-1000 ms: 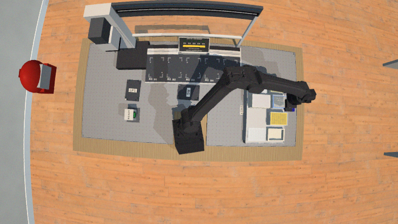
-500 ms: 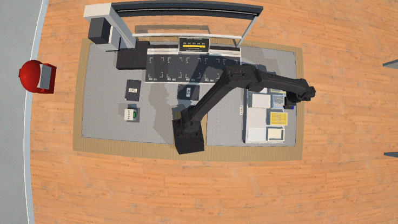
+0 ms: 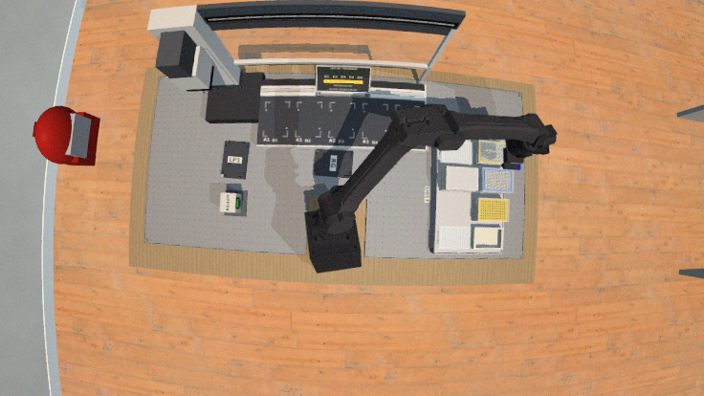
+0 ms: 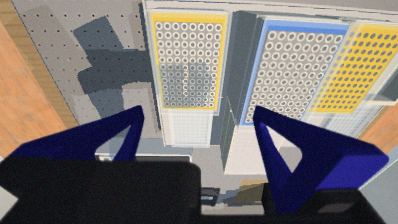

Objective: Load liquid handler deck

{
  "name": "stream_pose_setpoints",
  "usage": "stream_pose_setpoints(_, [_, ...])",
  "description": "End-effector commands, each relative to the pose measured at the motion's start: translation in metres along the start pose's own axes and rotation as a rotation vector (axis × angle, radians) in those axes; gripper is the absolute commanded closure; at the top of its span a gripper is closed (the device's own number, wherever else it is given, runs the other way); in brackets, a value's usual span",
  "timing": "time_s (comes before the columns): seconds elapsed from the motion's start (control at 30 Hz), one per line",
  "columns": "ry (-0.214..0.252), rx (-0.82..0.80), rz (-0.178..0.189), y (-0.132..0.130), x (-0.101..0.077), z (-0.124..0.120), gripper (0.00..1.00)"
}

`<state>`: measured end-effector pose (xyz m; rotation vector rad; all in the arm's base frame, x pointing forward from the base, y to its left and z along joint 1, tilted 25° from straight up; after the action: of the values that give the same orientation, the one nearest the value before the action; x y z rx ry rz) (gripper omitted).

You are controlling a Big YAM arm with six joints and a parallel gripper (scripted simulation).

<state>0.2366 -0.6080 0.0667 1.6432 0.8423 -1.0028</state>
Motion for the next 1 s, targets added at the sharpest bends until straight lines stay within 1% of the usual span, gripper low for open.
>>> stream_pose_setpoints(0.0, [-0.046, 0.007, 0.025, 0.031, -0.024, 0.010, 0.00])
stream_pose_setpoints(0.07, [-0.046, 0.007, 0.025, 0.031, -0.024, 0.010, 0.00])
stream_pose_setpoints(0.1, [-0.087, 0.025, 0.047, 0.026, -0.054, 0.019, 0.00])
stream_pose_setpoints(0.13, [-0.089, 0.024, 0.048, 0.027, -0.055, 0.019, 0.00])
stream_pose_setpoints(0.17, [-0.090, 0.023, 0.049, 0.027, -0.055, 0.020, 0.00])
stream_pose_setpoints(0.2, [-0.086, 0.026, 0.046, 0.025, -0.050, 0.021, 0.00])
stream_pose_setpoints(0.23, [-0.053, 0.012, 0.029, 0.023, -0.028, 0.011, 0.00])
stream_pose_setpoints(0.97, [-0.053, 0.012, 0.029, 0.023, -0.028, 0.011, 0.00])
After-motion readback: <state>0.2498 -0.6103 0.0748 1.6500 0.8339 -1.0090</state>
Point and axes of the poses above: the point where the finger pads meet when closed, its own x axis out along the fingers, its own y axis across the jaws, z = x × y, the point moved 1 cm from there along -x, back along the fingers, and after that the axes turned 12 degrees about x, right-handed, at the moved point
